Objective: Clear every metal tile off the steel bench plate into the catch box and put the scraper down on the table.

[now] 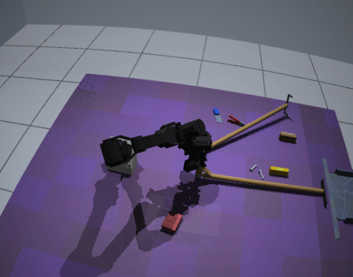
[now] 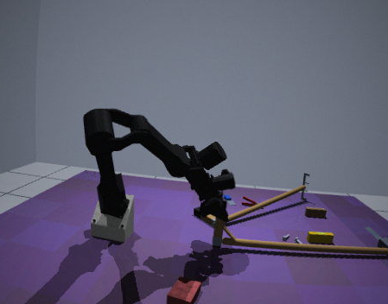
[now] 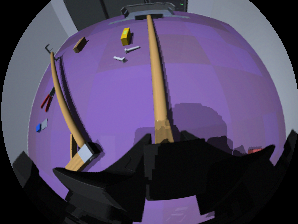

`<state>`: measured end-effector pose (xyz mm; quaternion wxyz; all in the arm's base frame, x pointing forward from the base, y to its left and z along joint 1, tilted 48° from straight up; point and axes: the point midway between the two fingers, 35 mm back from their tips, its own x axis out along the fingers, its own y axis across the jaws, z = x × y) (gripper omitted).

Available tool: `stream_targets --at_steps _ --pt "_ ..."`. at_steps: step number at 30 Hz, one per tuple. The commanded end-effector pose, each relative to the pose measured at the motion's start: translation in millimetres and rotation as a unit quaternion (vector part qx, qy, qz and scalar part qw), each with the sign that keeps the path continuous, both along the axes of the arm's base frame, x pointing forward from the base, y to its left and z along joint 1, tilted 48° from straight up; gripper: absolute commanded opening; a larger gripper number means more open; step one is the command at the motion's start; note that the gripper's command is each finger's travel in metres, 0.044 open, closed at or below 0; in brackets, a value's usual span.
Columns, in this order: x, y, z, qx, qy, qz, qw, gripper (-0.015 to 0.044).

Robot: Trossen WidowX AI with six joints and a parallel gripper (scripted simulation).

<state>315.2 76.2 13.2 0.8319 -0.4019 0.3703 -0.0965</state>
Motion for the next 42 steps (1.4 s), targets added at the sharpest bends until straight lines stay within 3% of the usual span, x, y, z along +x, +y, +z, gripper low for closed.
stream_targets --at_steps 1,42 --pt "0.0 0.1 0.0 0.0 0.0 0.0 1.0 0.0" --pt "-2.5 -3.0 -1.0 0.0 0.002 -0.008 1.0 0.0"
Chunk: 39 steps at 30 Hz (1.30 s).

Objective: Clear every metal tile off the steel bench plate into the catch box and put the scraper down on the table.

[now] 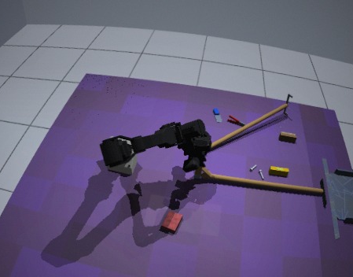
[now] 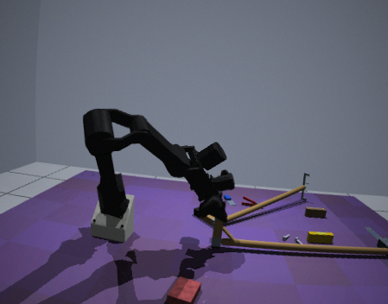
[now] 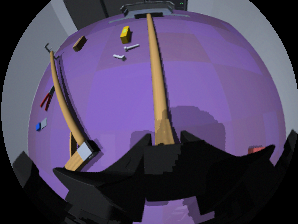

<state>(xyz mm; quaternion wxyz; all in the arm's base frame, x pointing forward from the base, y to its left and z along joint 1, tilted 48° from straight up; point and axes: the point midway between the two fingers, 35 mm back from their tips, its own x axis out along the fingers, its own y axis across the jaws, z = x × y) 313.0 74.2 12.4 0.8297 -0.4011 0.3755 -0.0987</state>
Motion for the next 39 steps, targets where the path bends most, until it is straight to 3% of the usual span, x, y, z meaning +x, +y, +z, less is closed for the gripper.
stream_targets --at_steps 1,8,25,39 --pt "0 -1 -1 0.0 -0.002 -0.003 1.0 0.0" --pt "0 -2 -3 0.0 -0.002 -0.003 1.0 0.0" --pt "-1 0 -2 0.001 0.001 -0.002 1.0 0.044" --pt "-10 31 13 0.009 0.011 -0.003 1.0 0.044"
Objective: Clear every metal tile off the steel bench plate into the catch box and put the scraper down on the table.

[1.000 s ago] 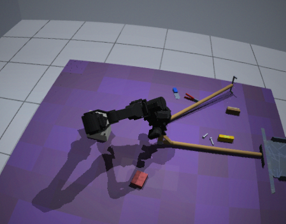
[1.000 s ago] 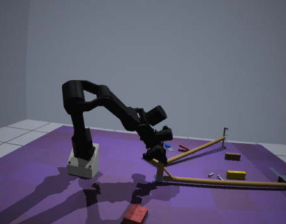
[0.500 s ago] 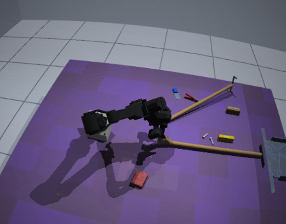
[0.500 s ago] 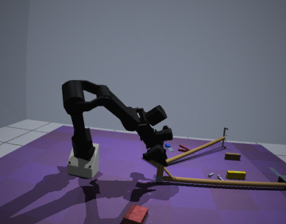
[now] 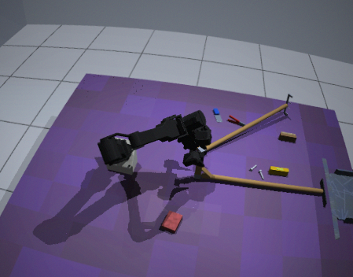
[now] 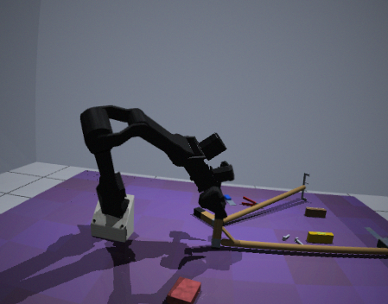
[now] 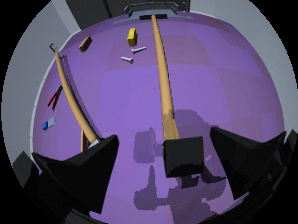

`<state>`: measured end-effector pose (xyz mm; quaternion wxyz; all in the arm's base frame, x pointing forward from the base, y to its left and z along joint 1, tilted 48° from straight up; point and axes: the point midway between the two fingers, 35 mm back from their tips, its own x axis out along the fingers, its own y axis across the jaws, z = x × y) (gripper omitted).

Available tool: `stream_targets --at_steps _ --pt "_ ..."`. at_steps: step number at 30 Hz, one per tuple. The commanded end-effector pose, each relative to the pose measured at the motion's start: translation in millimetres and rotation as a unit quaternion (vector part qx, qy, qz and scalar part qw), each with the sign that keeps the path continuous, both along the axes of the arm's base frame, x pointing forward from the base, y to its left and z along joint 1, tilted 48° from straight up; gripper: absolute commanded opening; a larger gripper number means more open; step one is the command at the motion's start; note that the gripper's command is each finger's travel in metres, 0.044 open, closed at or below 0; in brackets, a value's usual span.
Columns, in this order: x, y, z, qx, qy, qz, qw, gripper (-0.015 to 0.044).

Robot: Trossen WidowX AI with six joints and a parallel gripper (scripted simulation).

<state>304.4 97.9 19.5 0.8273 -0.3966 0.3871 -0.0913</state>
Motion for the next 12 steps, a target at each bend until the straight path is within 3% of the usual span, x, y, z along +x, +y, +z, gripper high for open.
stream_targets --at_steps 1,12 --pt "-2 9 7 0.003 -0.001 -0.003 1.0 0.044" --pt "-14 31 24 0.004 0.002 -0.004 1.0 0.044"
